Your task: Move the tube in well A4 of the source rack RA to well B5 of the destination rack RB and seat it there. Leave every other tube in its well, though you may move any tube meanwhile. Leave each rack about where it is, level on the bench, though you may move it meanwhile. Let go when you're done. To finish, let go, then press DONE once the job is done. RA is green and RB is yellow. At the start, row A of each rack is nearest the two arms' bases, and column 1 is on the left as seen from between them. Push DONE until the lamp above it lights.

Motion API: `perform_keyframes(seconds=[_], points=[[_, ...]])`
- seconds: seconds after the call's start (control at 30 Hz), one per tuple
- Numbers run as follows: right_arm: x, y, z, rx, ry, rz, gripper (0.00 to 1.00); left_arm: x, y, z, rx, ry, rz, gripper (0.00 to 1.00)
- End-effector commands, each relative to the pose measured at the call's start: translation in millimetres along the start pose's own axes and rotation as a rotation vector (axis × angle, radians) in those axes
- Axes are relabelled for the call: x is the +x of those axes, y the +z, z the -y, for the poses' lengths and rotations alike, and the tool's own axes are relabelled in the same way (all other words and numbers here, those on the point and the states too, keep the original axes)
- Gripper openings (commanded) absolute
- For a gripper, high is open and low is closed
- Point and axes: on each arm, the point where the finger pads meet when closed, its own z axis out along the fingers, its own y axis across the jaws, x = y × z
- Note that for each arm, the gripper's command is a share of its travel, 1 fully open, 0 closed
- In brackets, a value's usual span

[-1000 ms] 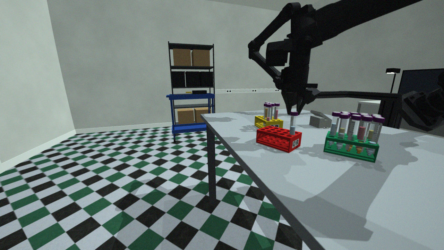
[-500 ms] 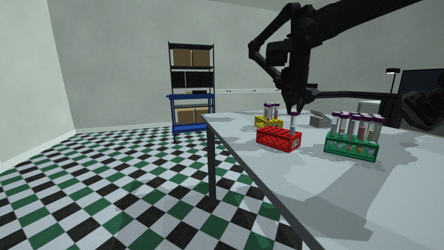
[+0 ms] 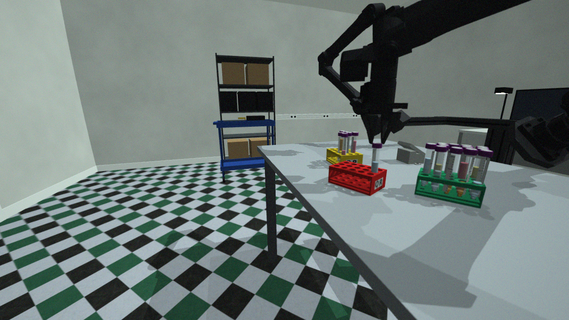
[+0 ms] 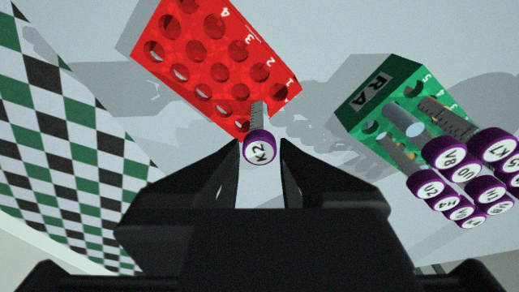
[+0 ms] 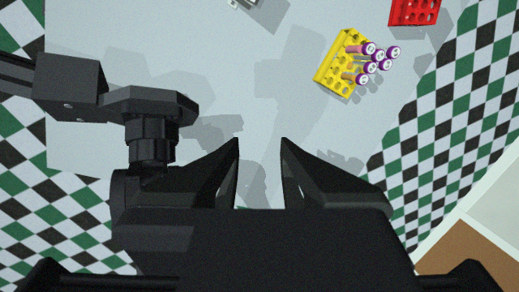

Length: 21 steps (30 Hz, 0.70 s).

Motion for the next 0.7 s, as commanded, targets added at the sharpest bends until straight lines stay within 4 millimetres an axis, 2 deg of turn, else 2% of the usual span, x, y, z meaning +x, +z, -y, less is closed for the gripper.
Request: perform_keyframes(seconds=[0.0, 0.13, 0.27, 0.57, 0.63, 0.67], points=[[-5.0, -11.0, 5.6, 0.009, 0.011, 0.029, 0.30, -12.1, -27.3, -12.7, -0.032, -0.004, 0.003, 0.30], [-5.0, -11.0, 5.6, 0.009, 0.011, 0.029, 0.30, -12.1, -32.8, -12.1, -0.032, -0.004, 0.003, 0.30], [-5.0, -11.0, 5.6, 0.009, 0.011, 0.029, 0.30, 1.3, -53.6, -12.9, -0.052, -0.029, 0.011, 0.30], [-5.0, -11.0, 5.6, 0.009, 0.011, 0.029, 0.30, 4.9, -78.1, -13.6, -0.052, -0.029, 0.013, 0.30], [-5.0, -11.0, 5.6, 0.009, 0.011, 0.029, 0.30, 4.9, -78.1, -13.6, -0.052, -0.029, 0.013, 0.30], [-5.0, -11.0, 5.6, 0.009, 0.011, 0.029, 0.30, -1.8, -75.6, -12.8, -0.042, -0.016, 0.007, 0.30]])
